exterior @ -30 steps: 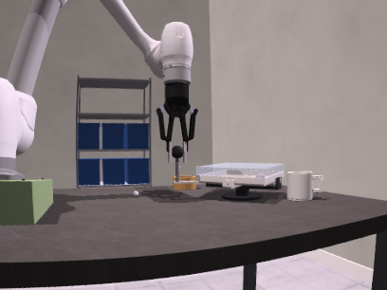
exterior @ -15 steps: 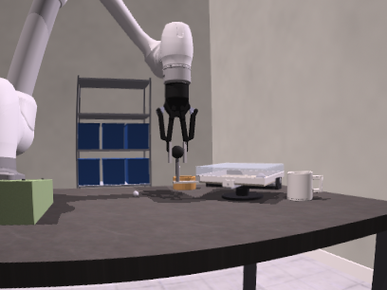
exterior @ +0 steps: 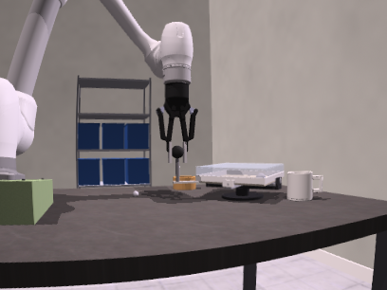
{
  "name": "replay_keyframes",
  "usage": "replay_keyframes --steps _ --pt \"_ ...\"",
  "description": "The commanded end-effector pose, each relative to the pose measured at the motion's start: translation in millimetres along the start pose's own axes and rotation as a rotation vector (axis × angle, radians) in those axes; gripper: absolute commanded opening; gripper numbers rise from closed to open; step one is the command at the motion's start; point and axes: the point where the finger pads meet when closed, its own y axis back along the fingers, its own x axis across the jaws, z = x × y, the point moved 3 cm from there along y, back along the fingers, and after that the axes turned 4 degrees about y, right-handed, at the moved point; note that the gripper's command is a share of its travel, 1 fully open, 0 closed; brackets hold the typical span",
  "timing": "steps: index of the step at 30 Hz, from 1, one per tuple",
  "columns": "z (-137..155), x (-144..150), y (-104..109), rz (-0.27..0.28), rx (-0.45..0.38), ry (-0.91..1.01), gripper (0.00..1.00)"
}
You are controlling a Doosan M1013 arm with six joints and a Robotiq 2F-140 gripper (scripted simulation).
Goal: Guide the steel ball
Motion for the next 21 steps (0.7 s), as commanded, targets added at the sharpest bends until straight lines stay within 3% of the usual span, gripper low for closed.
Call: replay_keyframes --steps 1,21 --pt "1.4 -0.1 0.0 0.000 0.000 0.000 0.00" --pt "2.3 -0.3 0.4 0.000 0.000 0.000 0.00"
